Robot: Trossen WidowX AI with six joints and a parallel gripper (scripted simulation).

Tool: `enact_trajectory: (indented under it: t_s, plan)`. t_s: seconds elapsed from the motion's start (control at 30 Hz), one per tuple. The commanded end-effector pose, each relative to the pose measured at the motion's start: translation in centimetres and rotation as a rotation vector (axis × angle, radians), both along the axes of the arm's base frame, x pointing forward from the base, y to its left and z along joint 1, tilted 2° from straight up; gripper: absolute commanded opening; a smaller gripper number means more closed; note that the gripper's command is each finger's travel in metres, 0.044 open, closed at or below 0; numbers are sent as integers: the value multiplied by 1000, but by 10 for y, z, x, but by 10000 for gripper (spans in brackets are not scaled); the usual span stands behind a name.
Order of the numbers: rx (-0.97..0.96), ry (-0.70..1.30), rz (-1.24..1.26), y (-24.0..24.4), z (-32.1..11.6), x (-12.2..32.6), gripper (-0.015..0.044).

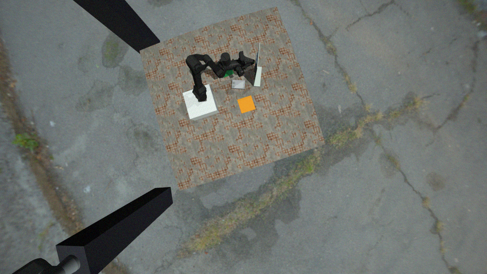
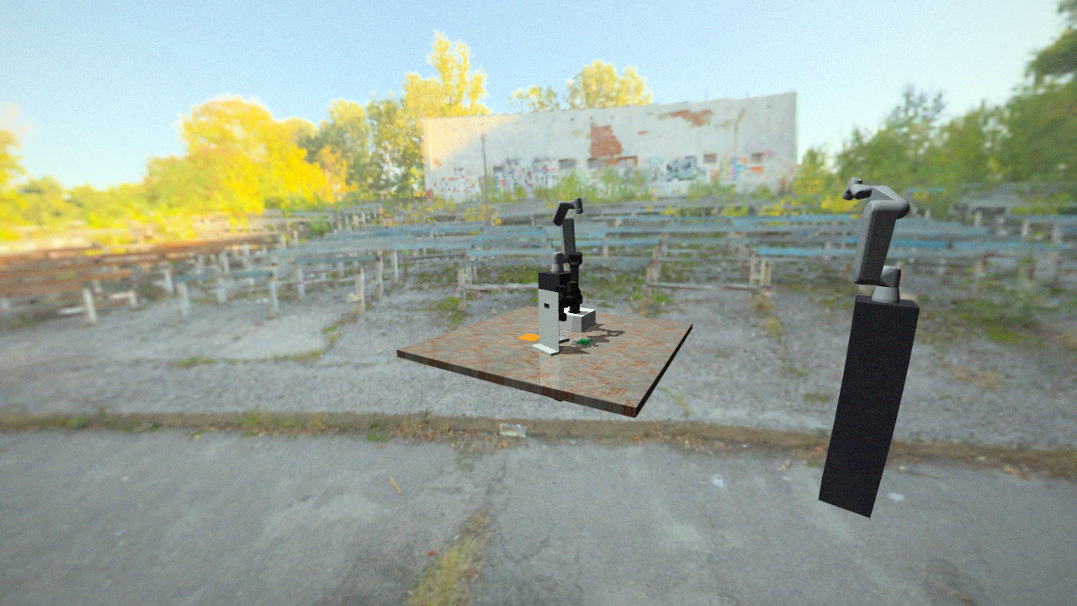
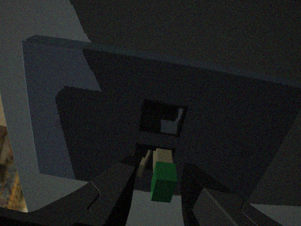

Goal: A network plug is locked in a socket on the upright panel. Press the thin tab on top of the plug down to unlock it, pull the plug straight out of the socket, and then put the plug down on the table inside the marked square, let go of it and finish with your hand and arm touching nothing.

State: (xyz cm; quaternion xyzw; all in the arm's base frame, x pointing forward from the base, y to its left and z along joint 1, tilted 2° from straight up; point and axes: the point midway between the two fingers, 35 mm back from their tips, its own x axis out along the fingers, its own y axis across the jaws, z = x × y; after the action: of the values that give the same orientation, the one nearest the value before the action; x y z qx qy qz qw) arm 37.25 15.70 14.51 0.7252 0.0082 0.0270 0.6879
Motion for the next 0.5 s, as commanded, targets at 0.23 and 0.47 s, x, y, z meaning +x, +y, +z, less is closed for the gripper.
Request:
enact_trajectory:
  t_s: [0.23,0.47]
  plan:
    - [5,1,2,0,0,1,24]
    - [5,1,2,0,0,0,0]
